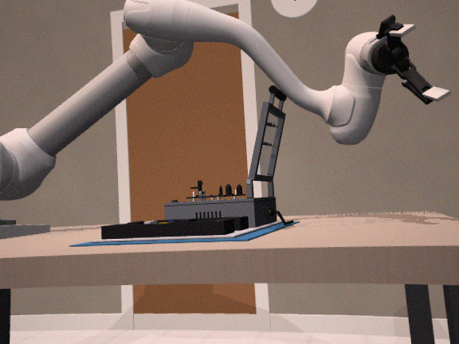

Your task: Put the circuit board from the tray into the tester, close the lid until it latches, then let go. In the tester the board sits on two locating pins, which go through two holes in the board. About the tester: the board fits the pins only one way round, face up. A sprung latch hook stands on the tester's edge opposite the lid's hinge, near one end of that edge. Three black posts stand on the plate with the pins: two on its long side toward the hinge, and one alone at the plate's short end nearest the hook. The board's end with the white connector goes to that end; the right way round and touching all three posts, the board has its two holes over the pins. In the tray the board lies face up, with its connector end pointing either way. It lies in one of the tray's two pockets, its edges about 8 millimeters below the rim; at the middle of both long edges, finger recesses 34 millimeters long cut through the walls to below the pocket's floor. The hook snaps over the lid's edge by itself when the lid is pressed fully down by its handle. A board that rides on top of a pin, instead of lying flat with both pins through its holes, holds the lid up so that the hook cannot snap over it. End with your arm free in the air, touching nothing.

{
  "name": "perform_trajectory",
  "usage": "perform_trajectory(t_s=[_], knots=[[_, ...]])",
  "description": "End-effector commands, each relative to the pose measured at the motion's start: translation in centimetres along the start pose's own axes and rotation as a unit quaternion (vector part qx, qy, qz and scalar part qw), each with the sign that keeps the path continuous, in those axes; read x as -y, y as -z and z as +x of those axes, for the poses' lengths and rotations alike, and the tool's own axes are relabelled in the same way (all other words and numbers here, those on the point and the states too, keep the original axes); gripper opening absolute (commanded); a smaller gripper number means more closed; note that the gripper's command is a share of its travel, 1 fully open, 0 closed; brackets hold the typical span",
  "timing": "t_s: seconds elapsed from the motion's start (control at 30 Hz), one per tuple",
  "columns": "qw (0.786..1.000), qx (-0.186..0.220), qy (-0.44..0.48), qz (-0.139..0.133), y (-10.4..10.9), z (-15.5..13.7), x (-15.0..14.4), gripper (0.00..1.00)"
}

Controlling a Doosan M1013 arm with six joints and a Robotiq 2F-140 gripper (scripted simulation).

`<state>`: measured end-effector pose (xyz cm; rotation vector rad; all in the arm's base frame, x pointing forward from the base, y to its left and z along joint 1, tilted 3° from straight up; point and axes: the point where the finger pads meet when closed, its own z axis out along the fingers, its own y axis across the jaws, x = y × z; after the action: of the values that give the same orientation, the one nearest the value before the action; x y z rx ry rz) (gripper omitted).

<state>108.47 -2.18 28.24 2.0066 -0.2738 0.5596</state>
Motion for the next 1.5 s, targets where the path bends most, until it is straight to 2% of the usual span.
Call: perform_trajectory(t_s=[0.0,0.8,1.1,1.47], knots=[[1.000,0.000,0.000,0.000,0.0,0.0,0.0,1.00],[1.000,0.000,0.000,0.000,0.3,0.4,-0.6,1.00],[1.000,0.000,0.000,0.000,1.3,1.8,-3.0,1.00],[1.000,0.000,0.000,0.000,3.8,5.1,-8.5,1.00]])
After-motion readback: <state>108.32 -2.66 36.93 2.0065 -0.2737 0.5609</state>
